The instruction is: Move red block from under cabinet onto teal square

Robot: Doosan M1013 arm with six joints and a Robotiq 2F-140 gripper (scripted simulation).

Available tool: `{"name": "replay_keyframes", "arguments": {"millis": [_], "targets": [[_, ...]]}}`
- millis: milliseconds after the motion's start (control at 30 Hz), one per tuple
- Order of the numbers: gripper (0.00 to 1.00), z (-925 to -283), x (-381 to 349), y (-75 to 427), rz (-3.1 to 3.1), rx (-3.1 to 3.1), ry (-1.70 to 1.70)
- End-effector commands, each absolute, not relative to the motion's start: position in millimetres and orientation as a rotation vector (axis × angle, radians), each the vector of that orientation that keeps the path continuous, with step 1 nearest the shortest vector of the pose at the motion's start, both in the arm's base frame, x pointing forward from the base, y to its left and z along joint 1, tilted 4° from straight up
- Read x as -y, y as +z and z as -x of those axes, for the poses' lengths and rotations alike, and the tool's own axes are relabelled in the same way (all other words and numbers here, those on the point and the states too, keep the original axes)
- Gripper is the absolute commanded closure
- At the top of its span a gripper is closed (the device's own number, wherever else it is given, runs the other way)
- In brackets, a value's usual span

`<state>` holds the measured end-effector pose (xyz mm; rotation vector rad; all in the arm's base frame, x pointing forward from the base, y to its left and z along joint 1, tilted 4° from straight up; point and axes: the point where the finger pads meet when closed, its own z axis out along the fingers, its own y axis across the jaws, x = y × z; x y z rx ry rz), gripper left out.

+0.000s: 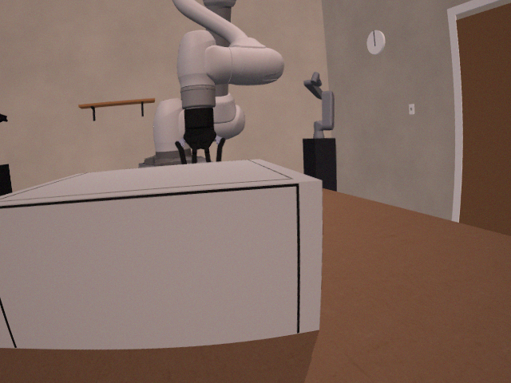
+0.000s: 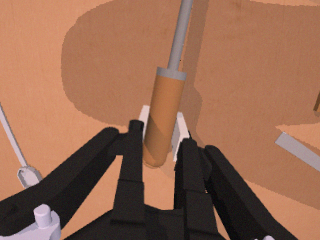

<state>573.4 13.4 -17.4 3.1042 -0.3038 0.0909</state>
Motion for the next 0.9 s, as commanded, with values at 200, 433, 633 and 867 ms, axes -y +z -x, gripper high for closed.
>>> {"name": "replay_keyframes", "arguments": {"millis": [200,433,633,867], "targets": [[1.0,-573,-13,-17,-3.104,0.304,0.091],[1.0,-573,-13,-17,-3.104,0.304,0.091],[1.0,-576,-9,-17,-3.104,0.304,0.091],[1.0,-581,-3,-17,-3.104,0.304,0.091]]}}
